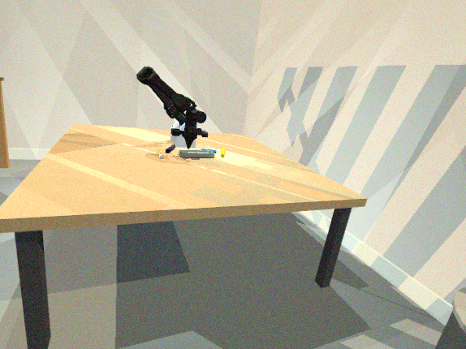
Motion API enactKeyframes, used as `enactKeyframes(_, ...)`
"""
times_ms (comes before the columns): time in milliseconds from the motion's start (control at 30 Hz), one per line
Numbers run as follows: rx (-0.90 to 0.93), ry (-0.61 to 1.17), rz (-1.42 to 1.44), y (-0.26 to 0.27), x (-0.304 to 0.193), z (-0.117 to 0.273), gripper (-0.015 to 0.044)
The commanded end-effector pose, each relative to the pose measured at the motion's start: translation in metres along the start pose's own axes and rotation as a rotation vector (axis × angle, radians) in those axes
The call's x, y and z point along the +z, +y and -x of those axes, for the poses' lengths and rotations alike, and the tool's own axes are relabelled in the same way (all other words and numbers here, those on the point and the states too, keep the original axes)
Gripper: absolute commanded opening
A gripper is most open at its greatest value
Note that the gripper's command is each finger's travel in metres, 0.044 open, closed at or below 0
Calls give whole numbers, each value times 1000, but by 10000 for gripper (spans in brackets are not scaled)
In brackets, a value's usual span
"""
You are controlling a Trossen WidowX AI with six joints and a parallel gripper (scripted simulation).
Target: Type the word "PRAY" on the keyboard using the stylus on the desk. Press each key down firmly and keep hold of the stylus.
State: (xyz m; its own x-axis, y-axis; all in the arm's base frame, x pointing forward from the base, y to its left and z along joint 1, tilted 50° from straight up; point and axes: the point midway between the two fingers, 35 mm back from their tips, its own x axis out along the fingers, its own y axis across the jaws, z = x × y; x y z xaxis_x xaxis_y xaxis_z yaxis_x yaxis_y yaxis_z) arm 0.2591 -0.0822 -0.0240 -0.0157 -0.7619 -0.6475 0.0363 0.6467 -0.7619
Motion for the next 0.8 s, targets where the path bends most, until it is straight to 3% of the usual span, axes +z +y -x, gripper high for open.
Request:
enactKeyframes(0, -2, -2, 10, -9, -2, 1, 0)
enactKeyframes(767, -1, -2, 11, 15, -30, 0, 0)
